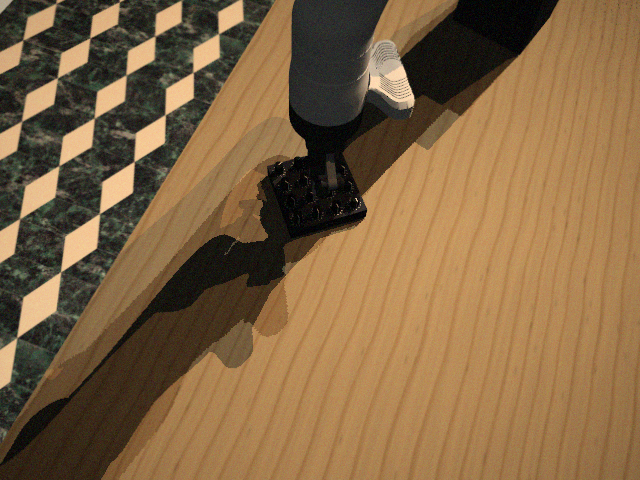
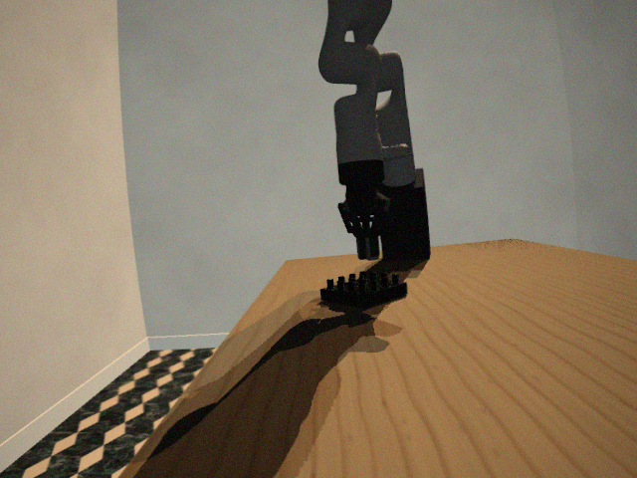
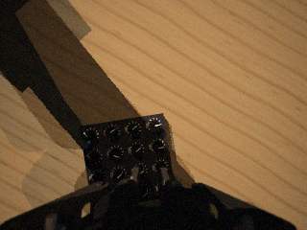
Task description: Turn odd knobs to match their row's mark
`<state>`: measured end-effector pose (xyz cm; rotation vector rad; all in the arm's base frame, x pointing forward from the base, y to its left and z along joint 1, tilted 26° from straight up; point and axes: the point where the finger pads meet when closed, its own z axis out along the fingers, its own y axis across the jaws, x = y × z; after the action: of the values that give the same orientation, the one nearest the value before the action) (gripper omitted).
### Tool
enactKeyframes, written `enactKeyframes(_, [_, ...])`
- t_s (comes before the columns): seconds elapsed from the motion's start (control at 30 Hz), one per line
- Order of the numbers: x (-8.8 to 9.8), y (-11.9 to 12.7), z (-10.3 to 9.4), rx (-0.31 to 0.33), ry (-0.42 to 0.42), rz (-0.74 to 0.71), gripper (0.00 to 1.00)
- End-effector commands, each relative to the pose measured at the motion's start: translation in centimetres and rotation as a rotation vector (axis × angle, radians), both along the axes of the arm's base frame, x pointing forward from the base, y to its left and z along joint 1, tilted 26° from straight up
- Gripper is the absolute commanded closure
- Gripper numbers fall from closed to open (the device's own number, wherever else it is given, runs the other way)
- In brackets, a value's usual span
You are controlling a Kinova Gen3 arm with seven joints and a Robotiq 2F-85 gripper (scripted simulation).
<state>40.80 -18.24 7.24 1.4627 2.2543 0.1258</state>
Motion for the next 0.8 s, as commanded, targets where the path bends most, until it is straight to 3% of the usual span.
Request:
enactKeyframes(0.0, [-0.7, -0.1, 0.1, 0.062, -0.026, -0.126, 0.81])
enactKeyframes(0.2, [-1.8, -0.3, -0.1, 0.179, -0.072, -0.378, 0.81])
enactKeyframes(0.27, [-1.8, -0.3, -0.1, 0.179, -0.072, -0.378, 0.81])
enactKeyframes(0.53, [-3.3, -0.4, -0.2, 0.324, -0.128, -0.693, 0.81])
enactKeyframes(0.77, [-4.3, -0.4, -0.3, 0.414, -0.162, -0.891, 0.81])
